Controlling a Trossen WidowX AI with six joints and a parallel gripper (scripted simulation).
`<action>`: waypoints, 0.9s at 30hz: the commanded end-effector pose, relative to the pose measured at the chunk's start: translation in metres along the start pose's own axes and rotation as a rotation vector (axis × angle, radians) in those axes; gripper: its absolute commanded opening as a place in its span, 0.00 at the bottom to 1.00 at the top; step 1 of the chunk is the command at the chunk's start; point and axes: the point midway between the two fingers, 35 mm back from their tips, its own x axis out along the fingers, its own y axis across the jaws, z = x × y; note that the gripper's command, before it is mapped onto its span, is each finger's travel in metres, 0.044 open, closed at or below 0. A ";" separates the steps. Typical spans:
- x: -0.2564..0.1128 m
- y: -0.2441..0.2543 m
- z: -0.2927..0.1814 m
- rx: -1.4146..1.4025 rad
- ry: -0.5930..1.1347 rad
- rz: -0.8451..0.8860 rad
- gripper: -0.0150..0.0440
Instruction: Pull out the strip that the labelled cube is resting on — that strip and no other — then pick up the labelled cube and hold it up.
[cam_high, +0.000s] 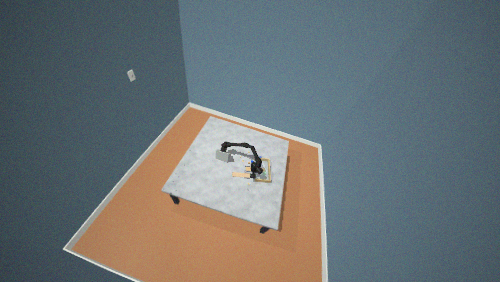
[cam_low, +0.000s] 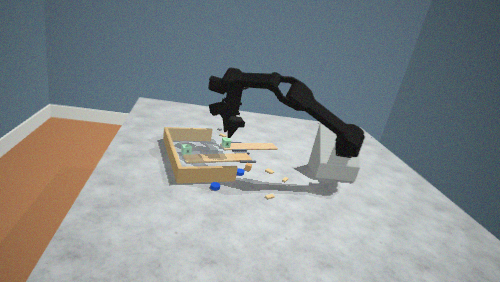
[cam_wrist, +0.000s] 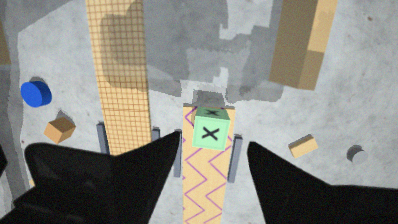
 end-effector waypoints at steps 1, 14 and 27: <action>0.009 0.001 -0.001 0.008 0.002 0.006 0.68; 0.031 0.002 -0.001 0.008 0.002 0.008 0.68; 0.040 0.002 -0.001 0.000 0.003 0.004 0.63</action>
